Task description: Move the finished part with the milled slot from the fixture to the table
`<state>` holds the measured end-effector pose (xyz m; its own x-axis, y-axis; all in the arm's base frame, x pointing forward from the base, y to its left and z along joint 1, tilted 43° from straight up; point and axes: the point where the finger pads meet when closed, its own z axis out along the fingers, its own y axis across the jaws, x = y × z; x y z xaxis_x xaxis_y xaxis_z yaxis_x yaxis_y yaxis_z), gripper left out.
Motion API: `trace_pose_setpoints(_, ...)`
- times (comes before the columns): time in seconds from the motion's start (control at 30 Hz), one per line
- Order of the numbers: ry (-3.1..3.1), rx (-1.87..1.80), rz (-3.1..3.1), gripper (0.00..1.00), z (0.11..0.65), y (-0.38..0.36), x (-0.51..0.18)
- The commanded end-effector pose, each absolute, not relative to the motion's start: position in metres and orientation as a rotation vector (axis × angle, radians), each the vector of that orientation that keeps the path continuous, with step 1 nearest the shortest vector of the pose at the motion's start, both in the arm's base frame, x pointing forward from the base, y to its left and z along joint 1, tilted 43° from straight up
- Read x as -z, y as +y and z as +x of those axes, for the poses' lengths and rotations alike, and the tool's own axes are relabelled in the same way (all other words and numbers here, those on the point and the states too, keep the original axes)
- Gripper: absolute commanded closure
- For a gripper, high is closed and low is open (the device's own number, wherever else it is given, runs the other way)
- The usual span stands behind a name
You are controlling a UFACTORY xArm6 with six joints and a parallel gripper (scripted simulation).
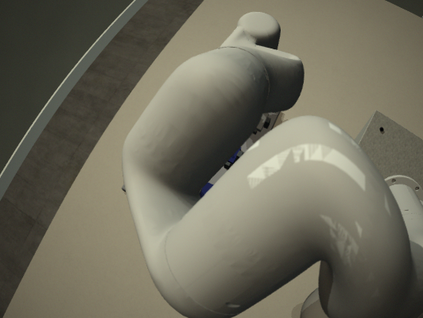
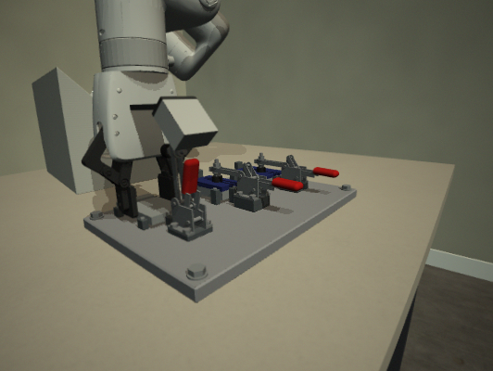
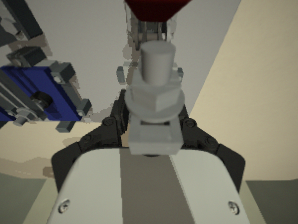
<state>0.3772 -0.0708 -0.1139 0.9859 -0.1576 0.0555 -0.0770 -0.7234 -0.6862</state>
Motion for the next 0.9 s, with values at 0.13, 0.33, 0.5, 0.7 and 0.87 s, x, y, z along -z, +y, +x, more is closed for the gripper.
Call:
trace_pose_setpoints(0.13,0.163,0.145,-2.383,1.0,0.3781,-0.072,0.1133)
trace_pose_setpoints(0.33,0.163,0.145,-2.383,1.0,0.3781,-0.072,0.1133)
trace_pose_setpoints(0.5,0.163,0.145,-2.383,1.0,0.3781,-0.0722,0.1132)
trace_pose_setpoints(0.7,0.163,0.145,-2.383,1.0,0.378,-0.0727,0.1126)
trace_pose_setpoints(0.87,0.163,0.145,-2.383,1.0,0.3777,-0.0741,0.1111)
